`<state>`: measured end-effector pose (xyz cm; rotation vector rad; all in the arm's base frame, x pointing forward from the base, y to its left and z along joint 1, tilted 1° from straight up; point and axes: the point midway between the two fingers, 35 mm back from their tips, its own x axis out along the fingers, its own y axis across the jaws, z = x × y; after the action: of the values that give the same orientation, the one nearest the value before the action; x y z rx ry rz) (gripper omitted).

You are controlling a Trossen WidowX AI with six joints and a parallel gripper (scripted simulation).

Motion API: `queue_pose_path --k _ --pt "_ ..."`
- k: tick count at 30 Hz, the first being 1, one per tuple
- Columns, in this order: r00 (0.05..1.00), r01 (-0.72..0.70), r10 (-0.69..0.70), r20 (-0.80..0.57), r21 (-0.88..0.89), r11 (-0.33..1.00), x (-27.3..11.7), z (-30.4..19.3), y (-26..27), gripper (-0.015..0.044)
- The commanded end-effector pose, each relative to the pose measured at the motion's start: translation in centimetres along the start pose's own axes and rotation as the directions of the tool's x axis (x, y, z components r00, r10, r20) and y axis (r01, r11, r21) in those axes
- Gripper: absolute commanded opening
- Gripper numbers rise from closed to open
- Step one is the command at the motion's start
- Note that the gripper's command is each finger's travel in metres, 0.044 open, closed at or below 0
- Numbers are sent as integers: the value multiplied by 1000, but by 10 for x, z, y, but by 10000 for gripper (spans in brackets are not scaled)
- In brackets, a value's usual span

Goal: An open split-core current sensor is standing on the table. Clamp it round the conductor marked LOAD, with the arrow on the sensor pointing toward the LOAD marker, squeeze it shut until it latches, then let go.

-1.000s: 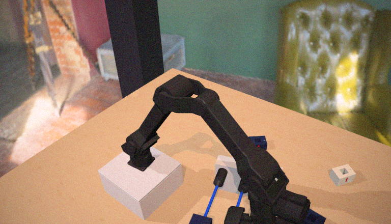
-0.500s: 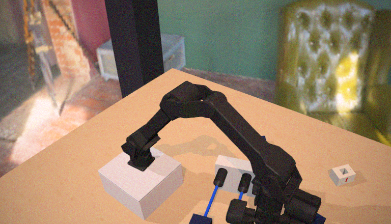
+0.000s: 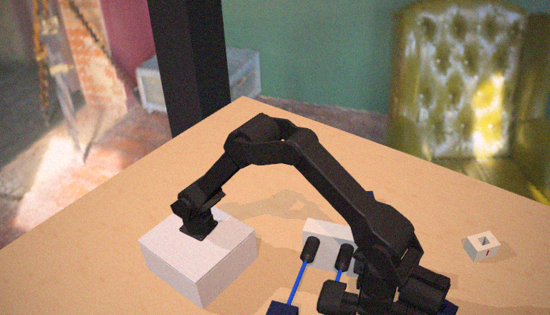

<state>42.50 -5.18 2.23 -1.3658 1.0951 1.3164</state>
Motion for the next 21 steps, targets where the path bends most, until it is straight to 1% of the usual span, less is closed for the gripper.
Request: queue_pose_path --k 1,20,21 --pt "1000 -2 2 0 -2 1000 -1 0 5 0" --pt "1000 -3 3 1 0 1000 5 0 6 0" --pt "1000 -4 4 2 3 1000 1 1 7 26"
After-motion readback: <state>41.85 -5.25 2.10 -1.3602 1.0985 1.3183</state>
